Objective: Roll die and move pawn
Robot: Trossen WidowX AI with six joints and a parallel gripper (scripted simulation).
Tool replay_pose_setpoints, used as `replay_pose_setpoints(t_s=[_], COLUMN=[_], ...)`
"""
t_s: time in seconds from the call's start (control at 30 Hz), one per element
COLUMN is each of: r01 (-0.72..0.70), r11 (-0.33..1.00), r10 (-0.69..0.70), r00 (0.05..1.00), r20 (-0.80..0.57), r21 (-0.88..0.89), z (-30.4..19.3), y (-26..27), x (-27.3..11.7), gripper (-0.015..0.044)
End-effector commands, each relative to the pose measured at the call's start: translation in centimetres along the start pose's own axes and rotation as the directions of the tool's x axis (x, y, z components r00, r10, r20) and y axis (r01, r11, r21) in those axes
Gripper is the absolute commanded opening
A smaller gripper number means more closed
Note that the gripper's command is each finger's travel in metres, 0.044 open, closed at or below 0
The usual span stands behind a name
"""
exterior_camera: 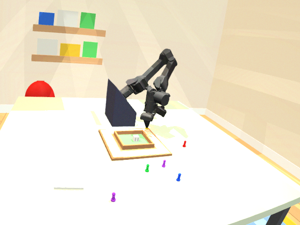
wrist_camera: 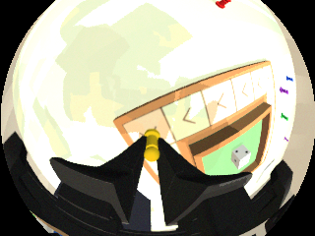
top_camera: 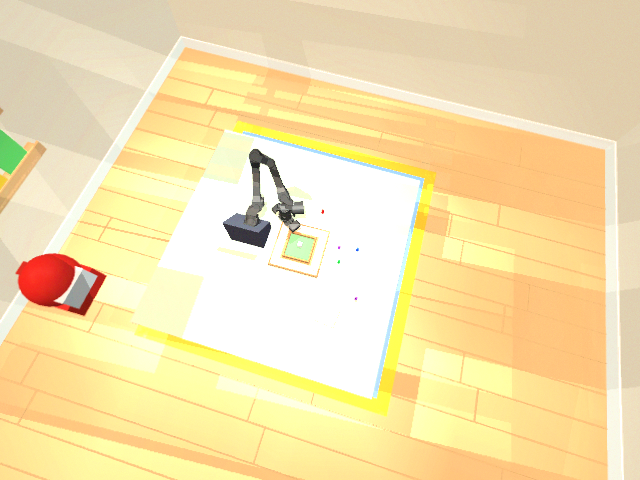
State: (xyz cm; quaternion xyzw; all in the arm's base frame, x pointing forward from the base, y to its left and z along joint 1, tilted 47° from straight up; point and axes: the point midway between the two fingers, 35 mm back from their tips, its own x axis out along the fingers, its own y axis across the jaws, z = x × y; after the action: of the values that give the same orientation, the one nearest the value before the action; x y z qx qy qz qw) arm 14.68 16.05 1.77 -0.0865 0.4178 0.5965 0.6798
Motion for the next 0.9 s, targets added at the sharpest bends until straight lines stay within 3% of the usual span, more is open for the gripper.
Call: replay_pose_setpoints(t_s=[0.0,0.17,0.5,0.7,0.87], r01=[-0.004,-0.004,-0.001,-0.002,0.0], r11=[1.0,1.0,1.0,1.0,1.0], r10=[0.004,0.004,0.001,0.002,0.0], r00=[1.0,1.0,1.0,1.0,1.0], r20=[-0.009,-0.009,-0.002,-0.011,-0.014], r21=[0.014,0.014,0.001,0.013,0.014], z=[-0.4,-0.4,0.0,-0.1,-0.2], y=[0.2,0.2,0.0,-0.1,-0.2], x=[0.7,1.4,0.7,-3.9,-5.0], gripper=[0.0,0.0,0.0263,0.042,0.044])
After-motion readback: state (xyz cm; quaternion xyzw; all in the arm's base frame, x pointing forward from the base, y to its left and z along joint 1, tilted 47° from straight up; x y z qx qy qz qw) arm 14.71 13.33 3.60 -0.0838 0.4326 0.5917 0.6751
